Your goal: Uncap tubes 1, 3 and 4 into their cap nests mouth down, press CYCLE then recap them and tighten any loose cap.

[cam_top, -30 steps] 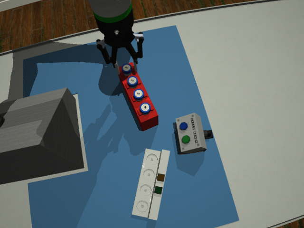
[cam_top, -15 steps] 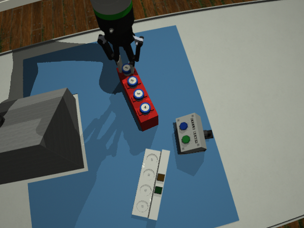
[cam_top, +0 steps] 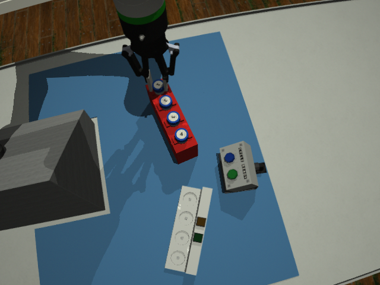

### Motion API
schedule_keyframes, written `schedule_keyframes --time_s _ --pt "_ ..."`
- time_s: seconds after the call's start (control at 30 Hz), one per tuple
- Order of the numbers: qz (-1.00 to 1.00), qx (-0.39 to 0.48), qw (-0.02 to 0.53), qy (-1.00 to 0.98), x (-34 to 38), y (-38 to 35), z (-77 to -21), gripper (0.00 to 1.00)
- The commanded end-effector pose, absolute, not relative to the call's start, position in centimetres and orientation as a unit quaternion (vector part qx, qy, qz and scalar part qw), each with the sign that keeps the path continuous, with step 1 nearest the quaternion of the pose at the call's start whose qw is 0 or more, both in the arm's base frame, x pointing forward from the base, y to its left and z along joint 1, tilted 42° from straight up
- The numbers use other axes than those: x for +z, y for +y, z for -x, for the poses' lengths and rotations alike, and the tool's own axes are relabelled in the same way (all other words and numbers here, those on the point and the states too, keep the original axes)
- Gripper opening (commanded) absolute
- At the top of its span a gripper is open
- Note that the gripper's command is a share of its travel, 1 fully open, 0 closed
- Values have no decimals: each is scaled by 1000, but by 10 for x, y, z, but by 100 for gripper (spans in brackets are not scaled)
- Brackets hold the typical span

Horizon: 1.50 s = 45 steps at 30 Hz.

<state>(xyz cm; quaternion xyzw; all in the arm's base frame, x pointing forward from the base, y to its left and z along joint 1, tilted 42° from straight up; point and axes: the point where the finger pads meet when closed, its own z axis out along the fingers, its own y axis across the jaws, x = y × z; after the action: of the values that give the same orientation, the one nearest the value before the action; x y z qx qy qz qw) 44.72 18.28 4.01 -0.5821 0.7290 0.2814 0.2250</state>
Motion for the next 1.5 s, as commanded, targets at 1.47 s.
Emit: schedule_keyframes --time_s 1.47 --pt "753 213 293 549 40 183 -447 35"
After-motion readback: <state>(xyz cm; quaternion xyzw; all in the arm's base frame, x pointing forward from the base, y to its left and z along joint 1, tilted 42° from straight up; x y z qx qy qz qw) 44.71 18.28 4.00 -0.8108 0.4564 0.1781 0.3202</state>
